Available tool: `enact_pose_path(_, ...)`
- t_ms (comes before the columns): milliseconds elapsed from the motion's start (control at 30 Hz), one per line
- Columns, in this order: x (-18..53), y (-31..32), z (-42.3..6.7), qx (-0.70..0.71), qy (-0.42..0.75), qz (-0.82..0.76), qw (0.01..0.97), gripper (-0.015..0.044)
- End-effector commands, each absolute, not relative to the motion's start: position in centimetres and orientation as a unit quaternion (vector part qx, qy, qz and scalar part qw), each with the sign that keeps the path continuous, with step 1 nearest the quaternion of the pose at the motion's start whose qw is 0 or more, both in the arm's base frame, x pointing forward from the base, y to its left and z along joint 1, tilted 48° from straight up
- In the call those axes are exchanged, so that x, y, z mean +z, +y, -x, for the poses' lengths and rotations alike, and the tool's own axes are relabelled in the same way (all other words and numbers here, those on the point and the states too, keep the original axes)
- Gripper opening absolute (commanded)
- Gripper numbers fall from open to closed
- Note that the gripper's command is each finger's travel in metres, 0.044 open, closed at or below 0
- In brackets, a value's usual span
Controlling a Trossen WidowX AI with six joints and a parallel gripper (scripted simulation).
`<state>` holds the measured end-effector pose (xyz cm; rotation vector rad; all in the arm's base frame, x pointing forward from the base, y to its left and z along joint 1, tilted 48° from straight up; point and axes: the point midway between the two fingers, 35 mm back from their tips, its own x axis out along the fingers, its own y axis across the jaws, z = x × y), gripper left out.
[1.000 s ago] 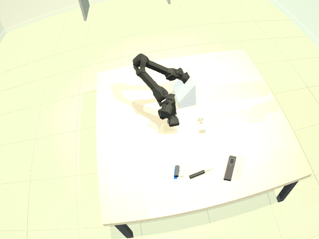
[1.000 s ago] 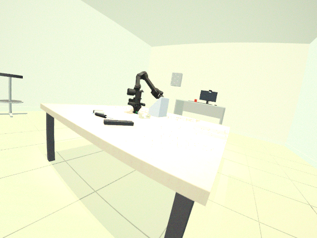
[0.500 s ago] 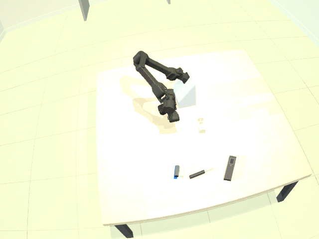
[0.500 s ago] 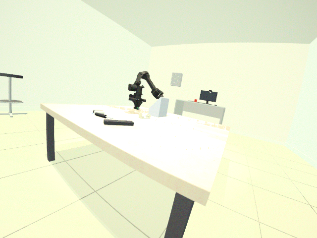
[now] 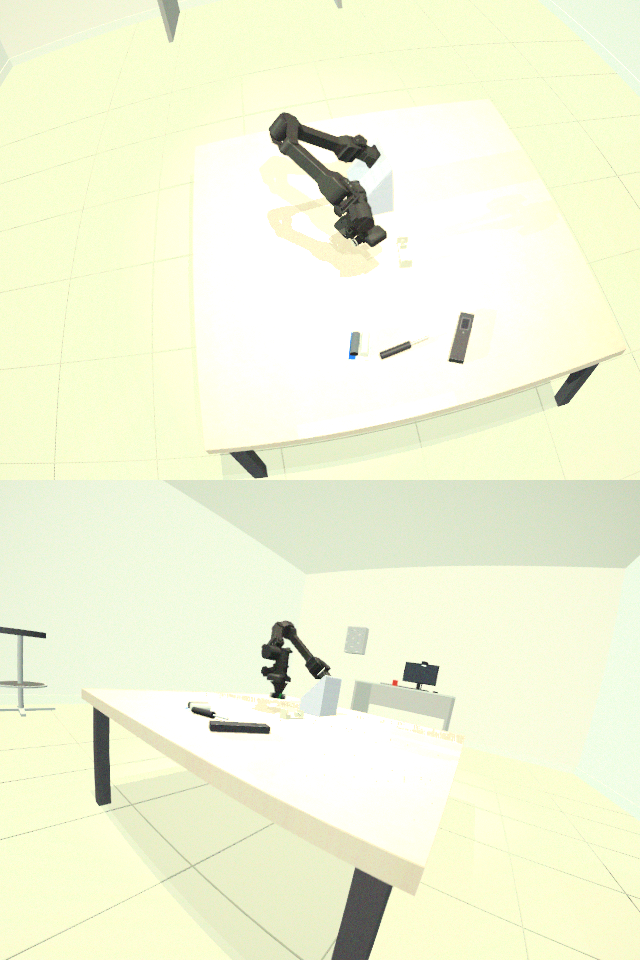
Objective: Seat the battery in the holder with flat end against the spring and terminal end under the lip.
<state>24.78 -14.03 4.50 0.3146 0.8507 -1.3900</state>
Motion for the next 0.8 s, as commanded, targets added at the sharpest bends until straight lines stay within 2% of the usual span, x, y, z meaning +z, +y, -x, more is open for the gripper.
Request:
enact_pose_path(0,3.3,-12.4,-26.5,-0.577,0.436,-0.077,0.687,0.0079)
enact_pose_path(500,-2.8,-5.4,-30.6,-0.38,0.612,0.177,0.67,0.0079)
enact_pose_path(767,-3.4,-4.7,-30.9,-0.361,0.622,0.202,0.665,0.0079)
